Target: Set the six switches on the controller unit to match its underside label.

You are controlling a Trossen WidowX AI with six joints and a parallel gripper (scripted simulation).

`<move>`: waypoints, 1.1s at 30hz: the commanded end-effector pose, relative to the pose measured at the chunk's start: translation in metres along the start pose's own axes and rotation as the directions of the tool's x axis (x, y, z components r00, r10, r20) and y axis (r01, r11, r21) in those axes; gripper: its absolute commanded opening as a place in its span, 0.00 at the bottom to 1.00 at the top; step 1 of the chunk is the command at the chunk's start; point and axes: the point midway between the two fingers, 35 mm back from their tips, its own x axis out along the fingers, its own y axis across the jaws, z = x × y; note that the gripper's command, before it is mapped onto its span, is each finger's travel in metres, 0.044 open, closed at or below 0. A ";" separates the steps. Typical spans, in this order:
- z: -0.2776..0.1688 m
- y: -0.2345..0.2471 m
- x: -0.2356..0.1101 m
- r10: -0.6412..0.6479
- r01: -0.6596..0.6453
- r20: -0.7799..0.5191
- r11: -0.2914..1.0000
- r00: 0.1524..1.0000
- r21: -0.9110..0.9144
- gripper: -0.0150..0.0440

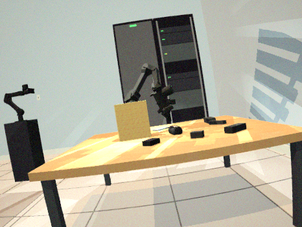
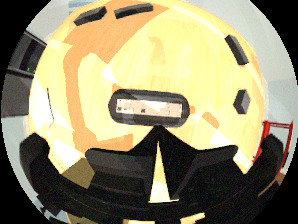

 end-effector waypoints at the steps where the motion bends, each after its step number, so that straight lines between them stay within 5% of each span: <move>1: -0.002 0.002 -0.002 0.005 -0.007 0.021 0.996 1.000 0.091 0.25; 18: -0.002 0.002 -0.002 0.005 -0.007 0.021 0.996 1.000 0.091 0.25; 21: -0.001 0.000 -0.001 0.005 -0.005 0.011 0.999 1.000 0.044 0.39; 26: 0.007 -0.013 0.004 0.007 -0.025 -0.060 0.954 0.998 -0.298 0.61; 33: 0.017 -0.029 0.011 0.017 -0.131 -0.165 0.687 0.986 -0.714 0.92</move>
